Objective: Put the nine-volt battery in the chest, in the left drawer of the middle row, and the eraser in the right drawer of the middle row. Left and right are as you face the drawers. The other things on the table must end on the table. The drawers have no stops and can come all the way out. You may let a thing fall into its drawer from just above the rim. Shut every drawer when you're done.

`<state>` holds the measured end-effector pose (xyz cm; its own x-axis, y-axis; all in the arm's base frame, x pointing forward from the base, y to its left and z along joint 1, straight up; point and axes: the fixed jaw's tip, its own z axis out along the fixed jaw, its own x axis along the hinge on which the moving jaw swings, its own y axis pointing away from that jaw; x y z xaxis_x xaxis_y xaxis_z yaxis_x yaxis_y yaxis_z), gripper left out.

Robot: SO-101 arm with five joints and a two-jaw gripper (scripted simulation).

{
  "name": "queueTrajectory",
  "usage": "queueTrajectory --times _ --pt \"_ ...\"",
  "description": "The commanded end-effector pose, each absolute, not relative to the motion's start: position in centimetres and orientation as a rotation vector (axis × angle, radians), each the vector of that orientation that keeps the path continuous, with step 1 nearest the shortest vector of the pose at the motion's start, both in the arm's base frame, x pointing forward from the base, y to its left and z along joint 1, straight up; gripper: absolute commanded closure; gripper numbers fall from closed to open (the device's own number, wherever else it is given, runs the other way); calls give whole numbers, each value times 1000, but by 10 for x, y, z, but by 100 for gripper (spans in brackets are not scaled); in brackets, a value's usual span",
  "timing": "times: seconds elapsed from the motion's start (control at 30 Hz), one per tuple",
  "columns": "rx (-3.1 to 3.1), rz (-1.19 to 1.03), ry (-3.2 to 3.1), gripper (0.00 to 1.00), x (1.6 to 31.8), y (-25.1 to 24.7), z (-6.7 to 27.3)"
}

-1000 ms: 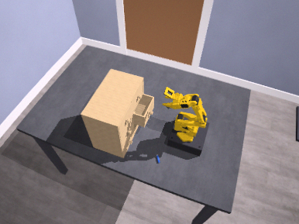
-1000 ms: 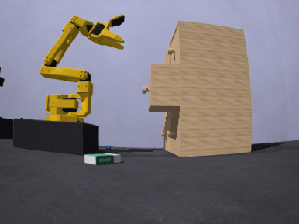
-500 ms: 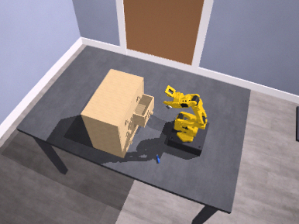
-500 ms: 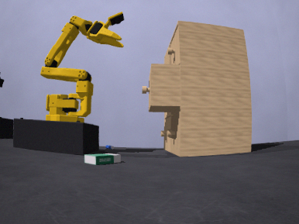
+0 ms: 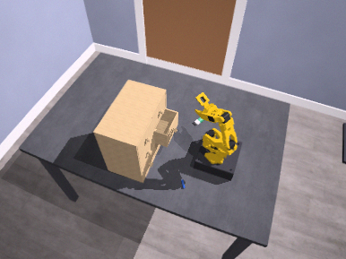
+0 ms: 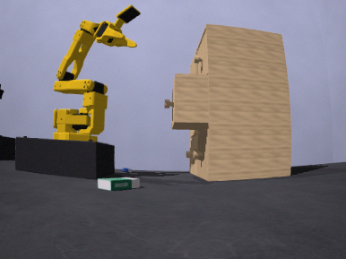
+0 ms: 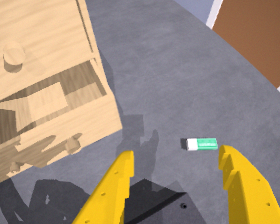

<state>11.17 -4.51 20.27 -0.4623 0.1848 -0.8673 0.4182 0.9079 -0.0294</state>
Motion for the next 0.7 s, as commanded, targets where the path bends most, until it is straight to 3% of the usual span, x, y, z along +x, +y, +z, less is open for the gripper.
queueTrajectory --times 0.0,0.67 --pt "577 -370 2039 73 104 -60 202" --pt "1025 -625 1903 73 69 -98 202"
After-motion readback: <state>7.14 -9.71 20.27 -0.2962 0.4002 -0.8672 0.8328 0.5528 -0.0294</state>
